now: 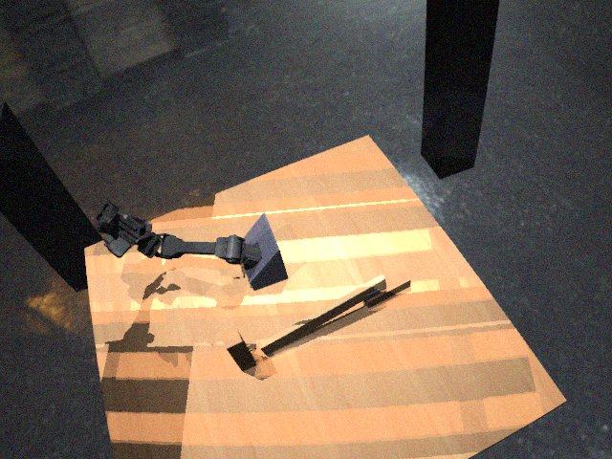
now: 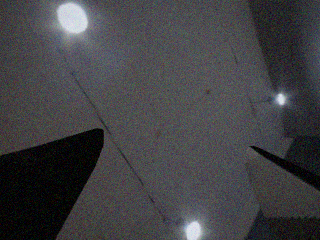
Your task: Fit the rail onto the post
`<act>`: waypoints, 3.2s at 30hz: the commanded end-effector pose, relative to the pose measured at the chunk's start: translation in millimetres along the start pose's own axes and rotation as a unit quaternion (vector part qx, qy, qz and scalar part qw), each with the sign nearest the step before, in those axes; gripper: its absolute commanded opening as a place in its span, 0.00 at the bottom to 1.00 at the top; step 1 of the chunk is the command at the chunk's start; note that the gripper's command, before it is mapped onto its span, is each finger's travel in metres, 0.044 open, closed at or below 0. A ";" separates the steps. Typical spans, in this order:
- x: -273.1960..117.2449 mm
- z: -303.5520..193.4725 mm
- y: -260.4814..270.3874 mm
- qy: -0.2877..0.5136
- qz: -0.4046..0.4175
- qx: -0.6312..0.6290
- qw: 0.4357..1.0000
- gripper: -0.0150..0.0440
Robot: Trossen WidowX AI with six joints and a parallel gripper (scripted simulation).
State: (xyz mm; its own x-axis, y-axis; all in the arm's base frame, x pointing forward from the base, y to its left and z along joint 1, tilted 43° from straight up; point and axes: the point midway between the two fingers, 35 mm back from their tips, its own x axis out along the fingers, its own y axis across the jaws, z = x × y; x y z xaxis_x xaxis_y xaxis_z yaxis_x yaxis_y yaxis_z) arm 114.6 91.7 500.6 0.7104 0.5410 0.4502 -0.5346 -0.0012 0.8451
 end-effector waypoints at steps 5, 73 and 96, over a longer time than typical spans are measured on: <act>31.5 -21.9 -38.3 0.027 -0.066 -0.060 0.996 1.00; -131.0 -12.0 -522.4 0.882 -0.251 -0.388 -0.097 1.00; -156.1 2.0 -546.2 0.882 -0.250 -0.388 -0.098 1.00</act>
State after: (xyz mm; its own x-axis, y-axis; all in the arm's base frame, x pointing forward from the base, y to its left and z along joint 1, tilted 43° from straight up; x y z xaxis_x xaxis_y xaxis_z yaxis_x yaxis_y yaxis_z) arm 297.7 11.8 -25.0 0.0297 -0.6701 -0.7417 -0.9955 -0.0868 0.0387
